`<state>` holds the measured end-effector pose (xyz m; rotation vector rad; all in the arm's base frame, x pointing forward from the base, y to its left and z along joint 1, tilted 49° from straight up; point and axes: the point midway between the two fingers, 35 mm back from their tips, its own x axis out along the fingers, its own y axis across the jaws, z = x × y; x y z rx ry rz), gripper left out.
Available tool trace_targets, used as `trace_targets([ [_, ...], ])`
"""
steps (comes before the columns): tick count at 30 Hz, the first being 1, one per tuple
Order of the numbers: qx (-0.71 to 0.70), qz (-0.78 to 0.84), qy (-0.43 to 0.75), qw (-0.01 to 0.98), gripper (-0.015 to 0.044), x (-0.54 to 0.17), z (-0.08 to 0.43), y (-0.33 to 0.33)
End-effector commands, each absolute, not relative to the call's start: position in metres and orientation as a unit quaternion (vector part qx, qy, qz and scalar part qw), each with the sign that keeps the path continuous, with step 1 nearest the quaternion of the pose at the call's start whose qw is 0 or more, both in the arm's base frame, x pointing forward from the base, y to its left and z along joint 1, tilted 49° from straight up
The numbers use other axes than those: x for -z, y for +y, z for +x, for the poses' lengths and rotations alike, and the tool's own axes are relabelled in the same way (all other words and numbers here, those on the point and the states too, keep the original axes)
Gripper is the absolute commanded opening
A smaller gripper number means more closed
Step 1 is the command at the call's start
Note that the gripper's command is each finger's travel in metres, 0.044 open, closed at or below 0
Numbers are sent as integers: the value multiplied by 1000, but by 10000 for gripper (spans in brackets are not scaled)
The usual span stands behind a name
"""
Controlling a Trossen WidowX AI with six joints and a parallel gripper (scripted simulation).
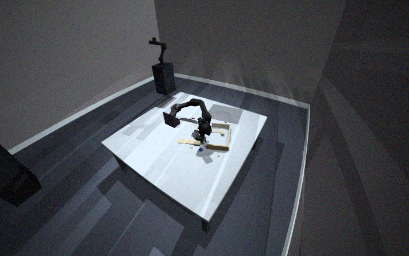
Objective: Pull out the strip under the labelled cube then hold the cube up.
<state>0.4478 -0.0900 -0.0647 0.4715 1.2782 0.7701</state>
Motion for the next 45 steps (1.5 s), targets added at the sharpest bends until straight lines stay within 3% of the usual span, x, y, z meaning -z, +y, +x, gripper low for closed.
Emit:
trace_targets([
  [1, -349, 215, 577, 706, 250, 70, 448, -81],
  [22, -350, 215, 577, 706, 250, 84, 448, -65],
  [25, -349, 213, 576, 708, 171, 83, 449, -67],
  [35, -349, 213, 576, 708, 105, 83, 449, -67],
  [39, -343, 217, 577, 709, 0, 82, 448, -71],
  [45, -339, 219, 578, 709, 0, 72, 432, -79],
])
